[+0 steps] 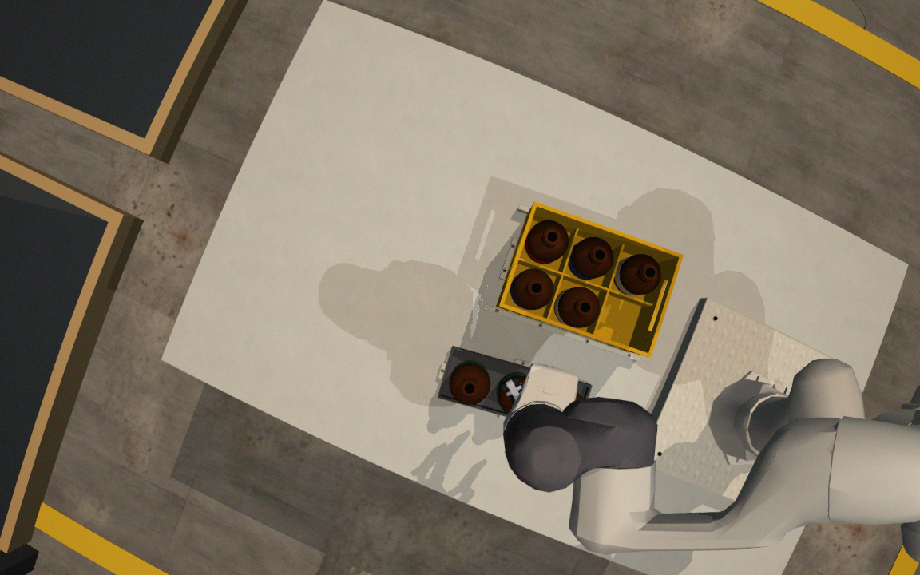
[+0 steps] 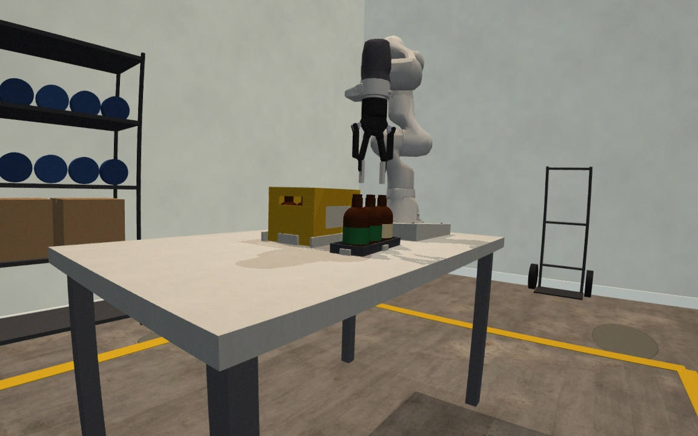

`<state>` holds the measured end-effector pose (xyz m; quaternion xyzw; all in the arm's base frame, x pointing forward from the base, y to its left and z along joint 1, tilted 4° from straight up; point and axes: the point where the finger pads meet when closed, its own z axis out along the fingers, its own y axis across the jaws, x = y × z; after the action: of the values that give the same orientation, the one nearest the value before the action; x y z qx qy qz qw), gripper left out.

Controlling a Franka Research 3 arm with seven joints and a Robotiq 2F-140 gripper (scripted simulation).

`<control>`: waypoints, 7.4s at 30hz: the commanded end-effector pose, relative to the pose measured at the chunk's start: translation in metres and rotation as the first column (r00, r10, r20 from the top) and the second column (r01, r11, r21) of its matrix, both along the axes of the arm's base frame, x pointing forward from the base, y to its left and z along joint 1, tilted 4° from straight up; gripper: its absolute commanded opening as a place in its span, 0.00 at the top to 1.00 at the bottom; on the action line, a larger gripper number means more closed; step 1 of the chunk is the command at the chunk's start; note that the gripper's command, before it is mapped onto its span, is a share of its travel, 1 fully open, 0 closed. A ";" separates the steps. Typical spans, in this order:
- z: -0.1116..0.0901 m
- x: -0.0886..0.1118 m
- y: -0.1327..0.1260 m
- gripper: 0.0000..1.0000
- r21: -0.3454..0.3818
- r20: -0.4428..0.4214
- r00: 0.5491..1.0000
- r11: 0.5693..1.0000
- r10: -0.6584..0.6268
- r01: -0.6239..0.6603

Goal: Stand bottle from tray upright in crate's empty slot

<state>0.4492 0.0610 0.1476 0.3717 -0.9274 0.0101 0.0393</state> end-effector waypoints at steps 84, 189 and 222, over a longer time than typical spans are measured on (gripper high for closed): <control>-0.013 0.002 -0.003 0.62 0.004 0.007 1.000 1.000 -0.006 0.006; -0.055 -0.001 -0.005 0.62 0.004 0.007 1.000 1.000 -0.006 0.006; -0.055 -0.001 -0.005 1.00 0.004 0.007 1.000 1.000 -0.006 0.006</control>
<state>0.4489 0.0583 0.0942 0.3698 -0.9284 0.0104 0.0346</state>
